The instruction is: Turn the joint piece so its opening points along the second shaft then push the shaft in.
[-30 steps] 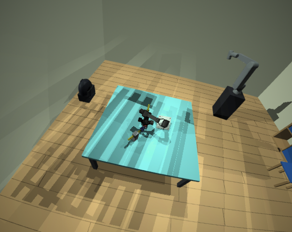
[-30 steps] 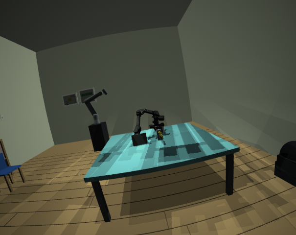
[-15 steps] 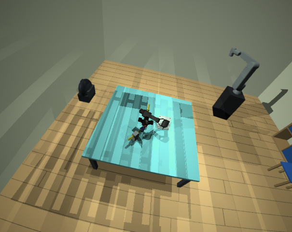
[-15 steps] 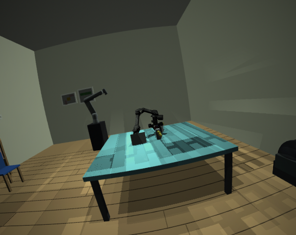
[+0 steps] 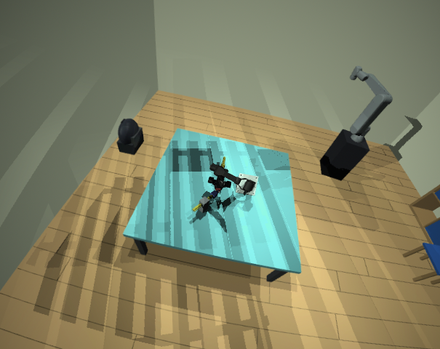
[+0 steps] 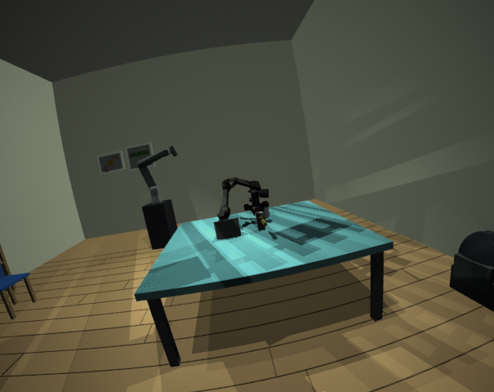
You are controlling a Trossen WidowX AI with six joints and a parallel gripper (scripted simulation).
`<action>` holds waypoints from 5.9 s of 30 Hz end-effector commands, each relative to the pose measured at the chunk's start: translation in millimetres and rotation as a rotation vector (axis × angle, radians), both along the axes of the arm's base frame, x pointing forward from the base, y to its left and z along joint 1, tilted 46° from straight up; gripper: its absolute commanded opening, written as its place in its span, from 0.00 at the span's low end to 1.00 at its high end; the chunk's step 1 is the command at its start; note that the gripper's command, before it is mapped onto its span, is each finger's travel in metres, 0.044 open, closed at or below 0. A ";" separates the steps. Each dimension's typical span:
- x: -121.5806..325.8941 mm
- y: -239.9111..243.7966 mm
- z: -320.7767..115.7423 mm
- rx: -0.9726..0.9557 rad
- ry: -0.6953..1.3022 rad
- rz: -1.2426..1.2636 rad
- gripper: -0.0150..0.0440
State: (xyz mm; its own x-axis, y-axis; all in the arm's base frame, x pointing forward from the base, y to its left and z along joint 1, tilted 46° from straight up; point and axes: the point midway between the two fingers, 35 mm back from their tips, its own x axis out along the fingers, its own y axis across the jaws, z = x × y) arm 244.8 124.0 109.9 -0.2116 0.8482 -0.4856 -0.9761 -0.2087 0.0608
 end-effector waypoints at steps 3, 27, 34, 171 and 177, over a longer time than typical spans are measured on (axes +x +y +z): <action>0.0 0.0 0.0 0.000 0.000 0.000 0.77; -0.6 -1.8 2.6 -0.080 -0.012 0.021 1.00; 1.4 -10.6 13.5 -0.308 -0.066 0.038 1.00; 26.6 -123.6 29.8 -0.621 1.966 -1.865 1.00; 26.5 -122.4 28.8 -0.610 2.096 -1.985 1.00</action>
State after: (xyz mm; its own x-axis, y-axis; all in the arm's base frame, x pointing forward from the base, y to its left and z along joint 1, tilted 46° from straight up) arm 271.5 1.4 140.3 -0.1433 0.5509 -0.8222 0.8939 0.4285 0.1313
